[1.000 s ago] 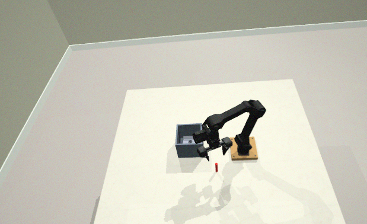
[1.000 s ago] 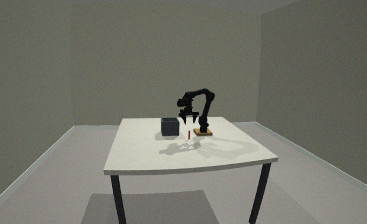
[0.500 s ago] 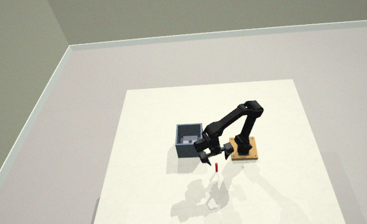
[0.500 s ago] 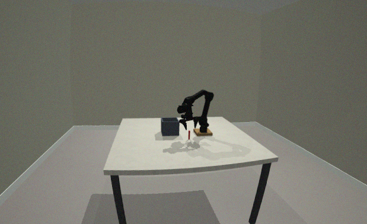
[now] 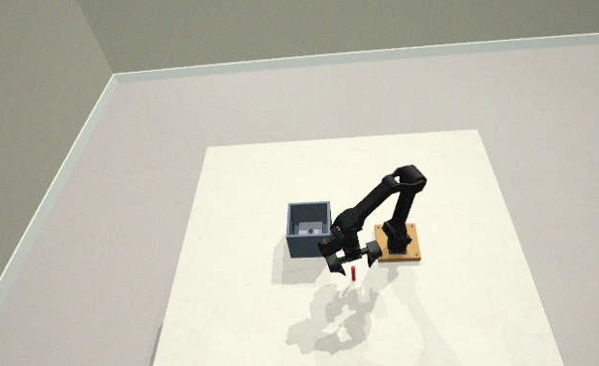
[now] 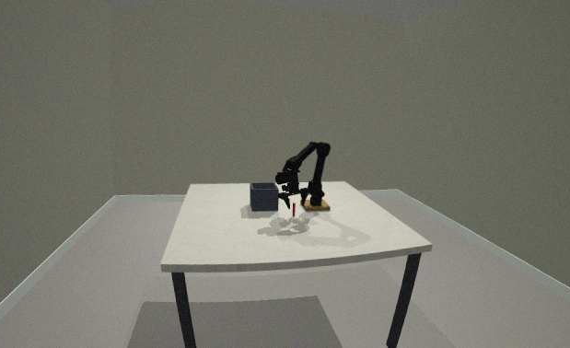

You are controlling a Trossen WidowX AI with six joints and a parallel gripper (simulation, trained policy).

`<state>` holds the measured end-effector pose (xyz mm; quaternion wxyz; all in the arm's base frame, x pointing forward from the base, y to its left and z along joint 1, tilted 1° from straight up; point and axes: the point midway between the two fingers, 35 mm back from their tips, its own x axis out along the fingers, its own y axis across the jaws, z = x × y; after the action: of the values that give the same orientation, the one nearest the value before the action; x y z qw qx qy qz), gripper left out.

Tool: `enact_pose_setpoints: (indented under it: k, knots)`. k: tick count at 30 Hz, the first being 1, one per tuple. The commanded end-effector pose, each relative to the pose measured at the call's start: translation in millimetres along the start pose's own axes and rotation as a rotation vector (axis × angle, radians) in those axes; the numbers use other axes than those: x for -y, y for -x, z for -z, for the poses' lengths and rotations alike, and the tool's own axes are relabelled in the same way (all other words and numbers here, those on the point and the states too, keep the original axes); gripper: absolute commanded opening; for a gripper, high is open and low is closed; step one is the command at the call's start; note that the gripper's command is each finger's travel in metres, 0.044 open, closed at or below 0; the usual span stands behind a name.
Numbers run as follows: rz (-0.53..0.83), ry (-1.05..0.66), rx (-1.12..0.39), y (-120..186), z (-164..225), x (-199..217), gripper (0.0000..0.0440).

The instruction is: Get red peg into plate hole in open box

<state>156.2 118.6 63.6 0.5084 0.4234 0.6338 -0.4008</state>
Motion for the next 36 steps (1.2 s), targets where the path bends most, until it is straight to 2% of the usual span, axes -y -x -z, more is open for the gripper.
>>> enact_pose_setpoints:
  k: [1, 15, 17, 27, 36]
  knots:
    - [-0.004, -0.008, 0.011, -8, -2, -1, 0.0392]
    - [-0.028, 0.034, 0.009, -17, 0, -18, 0.0037]
    - [-0.032, 0.045, 0.005, -16, 1, -20, 0.0]
    - [-0.167, 0.056, -0.071, 21, 14, -37, 0.0]
    - [-0.29, 0.088, -0.079, 66, 13, -47, 0.0]
